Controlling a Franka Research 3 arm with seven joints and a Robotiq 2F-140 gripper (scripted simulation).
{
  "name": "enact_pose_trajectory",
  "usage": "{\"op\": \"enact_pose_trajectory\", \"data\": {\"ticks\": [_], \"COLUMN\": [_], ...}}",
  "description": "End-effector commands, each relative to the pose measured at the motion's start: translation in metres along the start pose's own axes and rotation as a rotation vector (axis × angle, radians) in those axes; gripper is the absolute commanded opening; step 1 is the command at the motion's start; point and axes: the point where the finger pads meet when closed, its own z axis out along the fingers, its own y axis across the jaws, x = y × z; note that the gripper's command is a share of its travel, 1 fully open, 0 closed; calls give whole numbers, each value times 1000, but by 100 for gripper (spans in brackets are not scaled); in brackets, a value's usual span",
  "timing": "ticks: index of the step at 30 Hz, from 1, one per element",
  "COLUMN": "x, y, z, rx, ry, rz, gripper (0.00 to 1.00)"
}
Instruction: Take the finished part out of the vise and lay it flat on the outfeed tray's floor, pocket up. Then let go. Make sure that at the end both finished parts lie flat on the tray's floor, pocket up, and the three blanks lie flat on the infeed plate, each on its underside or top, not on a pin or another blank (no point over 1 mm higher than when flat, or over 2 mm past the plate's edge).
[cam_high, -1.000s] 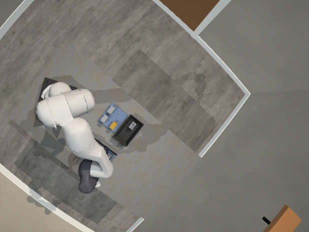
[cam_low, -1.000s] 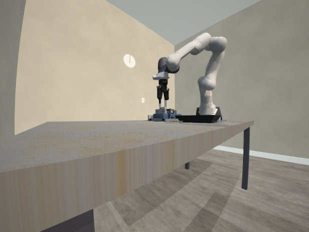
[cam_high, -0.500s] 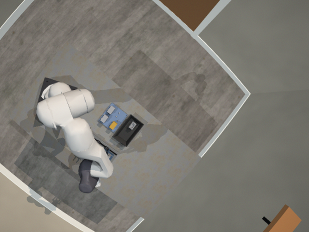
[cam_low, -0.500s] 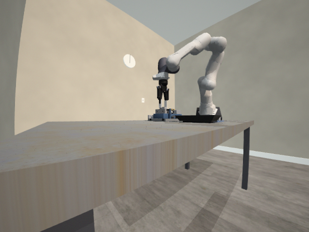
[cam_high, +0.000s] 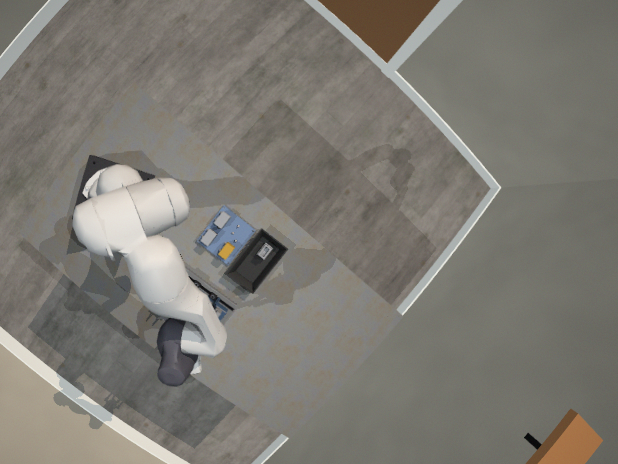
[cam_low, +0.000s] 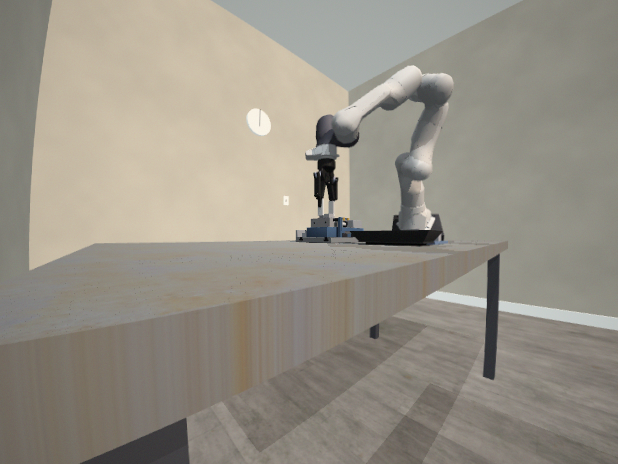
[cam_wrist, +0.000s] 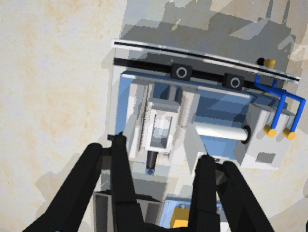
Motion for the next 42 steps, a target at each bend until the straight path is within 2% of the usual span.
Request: {"op": "enact_pose_trajectory", "data": {"ticks": [1, 20, 21, 42], "x": [-1, -1, -1, -1], "y": [0, 0, 0, 0], "z": [1, 1, 1, 1], "rx": [1, 1, 1, 1], "ry": [-2, -2, -2, -2], "rz": [-4, -4, -4, -4], "gripper": [40, 40, 0, 0]}}
